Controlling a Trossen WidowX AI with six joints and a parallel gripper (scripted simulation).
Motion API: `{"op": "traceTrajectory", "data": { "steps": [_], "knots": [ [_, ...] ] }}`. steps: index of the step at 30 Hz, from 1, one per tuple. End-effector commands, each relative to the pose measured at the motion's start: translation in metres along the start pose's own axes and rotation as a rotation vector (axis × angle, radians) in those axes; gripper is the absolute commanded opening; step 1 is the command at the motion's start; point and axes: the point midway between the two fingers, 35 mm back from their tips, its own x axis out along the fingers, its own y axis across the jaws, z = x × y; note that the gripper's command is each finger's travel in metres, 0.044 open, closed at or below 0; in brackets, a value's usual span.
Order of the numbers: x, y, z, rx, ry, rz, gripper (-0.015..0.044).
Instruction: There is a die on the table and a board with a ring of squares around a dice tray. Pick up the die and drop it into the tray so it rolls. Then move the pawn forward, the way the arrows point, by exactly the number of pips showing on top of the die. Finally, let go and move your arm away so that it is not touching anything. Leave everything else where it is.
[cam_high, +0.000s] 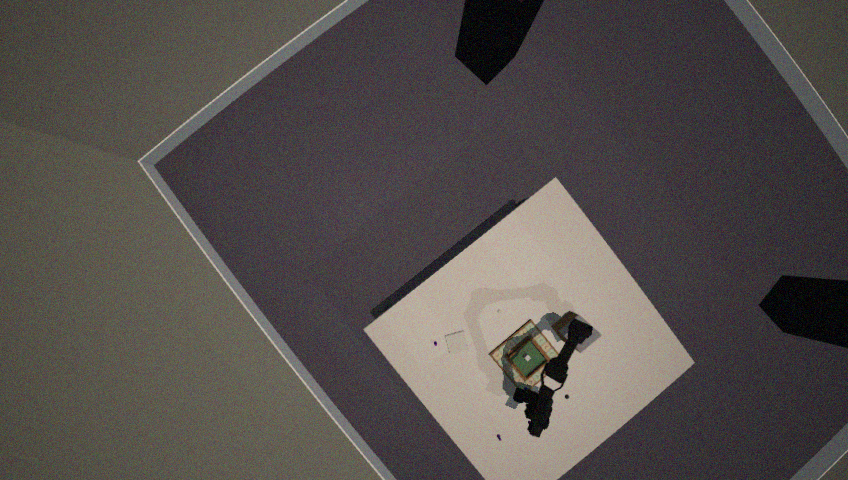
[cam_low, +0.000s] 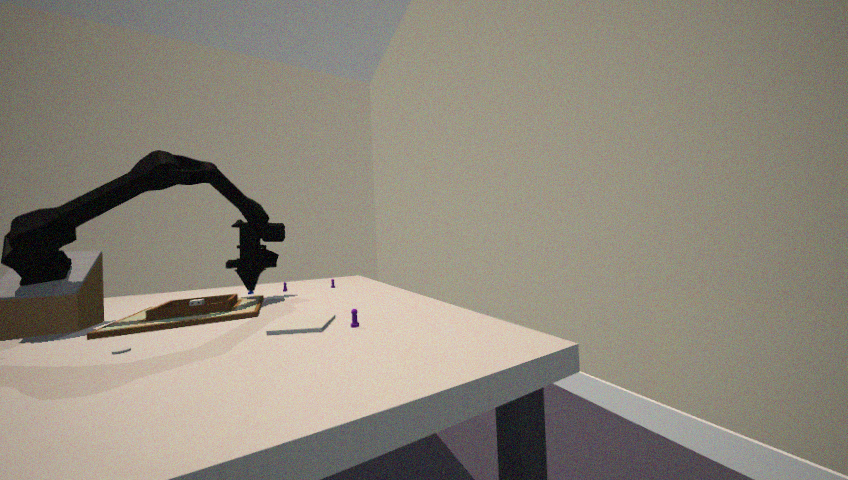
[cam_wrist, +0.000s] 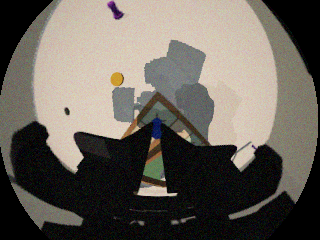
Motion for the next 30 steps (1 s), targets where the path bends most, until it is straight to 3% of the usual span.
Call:
{"op": "traceTrajectory", "data": {
  "steps": [1, 11, 30],
  "knots": [
    [-0.031, 0.0, 0.004, 0.007, -0.017, 0.003, 0.0],
    [-0.112, 0.003, -0.005, 0.007, -0.015, 0.004, 0.0],
    [-0.081, 0.022, -0.027, 0.006, -0.013, 0.004, 0.0]
  ]
}}
